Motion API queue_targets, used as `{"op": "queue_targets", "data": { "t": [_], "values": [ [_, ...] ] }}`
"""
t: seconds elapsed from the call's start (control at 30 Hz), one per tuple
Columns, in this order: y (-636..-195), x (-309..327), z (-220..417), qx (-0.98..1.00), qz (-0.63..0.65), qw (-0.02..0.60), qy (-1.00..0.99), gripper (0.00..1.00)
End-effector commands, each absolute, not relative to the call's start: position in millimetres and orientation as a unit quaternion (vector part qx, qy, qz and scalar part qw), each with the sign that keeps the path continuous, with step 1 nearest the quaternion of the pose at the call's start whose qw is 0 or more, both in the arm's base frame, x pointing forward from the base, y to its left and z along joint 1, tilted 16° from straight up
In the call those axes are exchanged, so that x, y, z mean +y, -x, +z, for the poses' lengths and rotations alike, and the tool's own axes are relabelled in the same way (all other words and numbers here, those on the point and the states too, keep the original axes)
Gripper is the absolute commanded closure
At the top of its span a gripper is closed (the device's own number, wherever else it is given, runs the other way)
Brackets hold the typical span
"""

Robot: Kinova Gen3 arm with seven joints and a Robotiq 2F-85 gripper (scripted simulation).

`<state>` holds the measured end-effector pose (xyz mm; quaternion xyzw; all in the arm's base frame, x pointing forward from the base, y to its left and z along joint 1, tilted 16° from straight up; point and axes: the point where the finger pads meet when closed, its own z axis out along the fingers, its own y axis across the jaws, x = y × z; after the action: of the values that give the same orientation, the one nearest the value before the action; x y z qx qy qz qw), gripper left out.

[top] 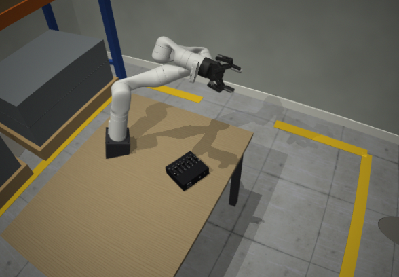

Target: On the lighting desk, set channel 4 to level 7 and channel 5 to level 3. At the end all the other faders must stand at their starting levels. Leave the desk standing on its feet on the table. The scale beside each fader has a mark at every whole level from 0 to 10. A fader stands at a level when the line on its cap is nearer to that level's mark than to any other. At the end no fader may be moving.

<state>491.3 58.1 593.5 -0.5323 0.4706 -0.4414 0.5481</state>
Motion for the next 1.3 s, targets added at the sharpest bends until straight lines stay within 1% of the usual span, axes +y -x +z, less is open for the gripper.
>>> {"op": "queue_targets", "data": {
  "t": [0.0,0.13,0.23,0.33,0.4,0.57,0.73,0.9,0.97,1.1,1.27],
  "values": [
    [-477.2,34.8,636.4,0.476,-0.448,0.593,0.47,0.0],
    [-463.0,-14.1,672.7,0.506,-0.435,0.649,0.366,0.0],
    [-458.2,-57.5,678.3,0.54,-0.41,0.677,0.286,0.0],
    [-460.0,-100.4,664.1,0.584,-0.372,0.691,0.209,0.0],
    [-460.0,-100.4,664.1,0.584,-0.372,0.691,0.209,0.0],
    [-474.8,-155.7,600.4,0.669,-0.289,0.678,0.095,0.0],
    [-492.9,-176.3,503.1,0.757,-0.195,0.624,0.005,0.0],
    [-499.8,-161.5,396.2,0.834,-0.106,0.538,-0.058,0.0],
    [-499.8,-161.5,396.2,0.834,-0.106,0.538,-0.058,0.0],
    [-492.6,-132.3,317.6,0.883,-0.044,0.458,-0.092,0.0],
    [-469.9,-87.1,237.6,0.927,0.016,0.356,-0.12,0.0]
  ]
}}
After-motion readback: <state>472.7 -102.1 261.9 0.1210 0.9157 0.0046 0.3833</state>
